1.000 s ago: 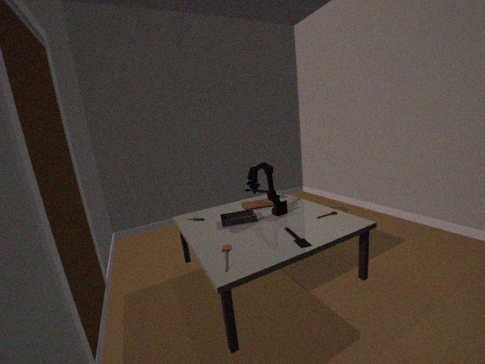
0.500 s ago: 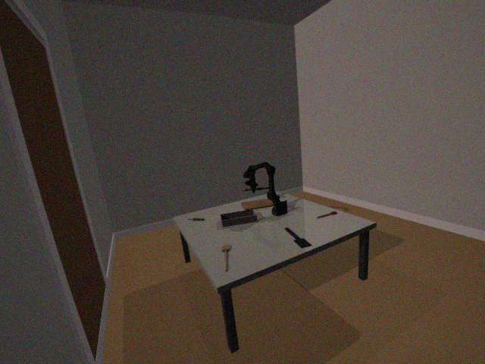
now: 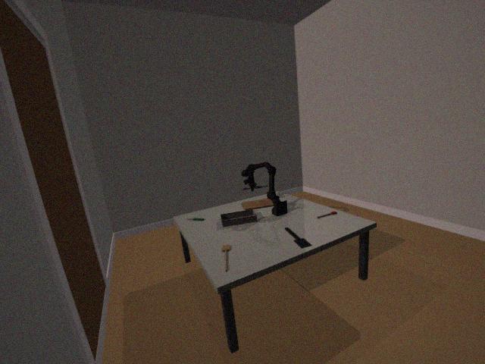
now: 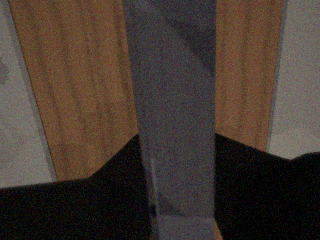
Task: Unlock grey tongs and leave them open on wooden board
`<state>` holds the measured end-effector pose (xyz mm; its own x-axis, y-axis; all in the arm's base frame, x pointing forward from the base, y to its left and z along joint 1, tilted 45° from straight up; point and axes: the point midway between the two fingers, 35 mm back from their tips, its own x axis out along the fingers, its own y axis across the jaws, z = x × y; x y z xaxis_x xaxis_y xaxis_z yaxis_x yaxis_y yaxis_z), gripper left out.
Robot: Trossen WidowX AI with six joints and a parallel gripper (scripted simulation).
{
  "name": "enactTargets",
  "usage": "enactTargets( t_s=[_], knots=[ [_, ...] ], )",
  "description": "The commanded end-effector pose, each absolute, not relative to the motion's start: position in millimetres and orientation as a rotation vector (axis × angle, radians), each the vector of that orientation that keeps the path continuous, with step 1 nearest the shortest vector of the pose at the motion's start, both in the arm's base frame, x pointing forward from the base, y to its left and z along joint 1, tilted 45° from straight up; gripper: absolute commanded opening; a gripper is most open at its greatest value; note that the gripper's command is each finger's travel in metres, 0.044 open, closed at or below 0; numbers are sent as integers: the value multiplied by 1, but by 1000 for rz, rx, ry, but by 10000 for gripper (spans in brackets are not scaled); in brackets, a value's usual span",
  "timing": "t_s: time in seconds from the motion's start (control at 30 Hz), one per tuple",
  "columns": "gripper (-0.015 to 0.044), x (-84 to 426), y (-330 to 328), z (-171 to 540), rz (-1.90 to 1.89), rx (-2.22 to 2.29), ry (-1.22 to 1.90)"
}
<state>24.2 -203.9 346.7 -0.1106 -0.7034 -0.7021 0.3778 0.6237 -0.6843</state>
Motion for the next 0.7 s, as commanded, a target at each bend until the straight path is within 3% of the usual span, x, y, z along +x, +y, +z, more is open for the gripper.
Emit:
enactTargets(
  t_s=[0.0, 0.67],
  knots=[
    [-150, 24, -204, 350, -953, -302, 1398],
    [-150, 26, -228, 332, -952, -301, 1399]
  ],
)
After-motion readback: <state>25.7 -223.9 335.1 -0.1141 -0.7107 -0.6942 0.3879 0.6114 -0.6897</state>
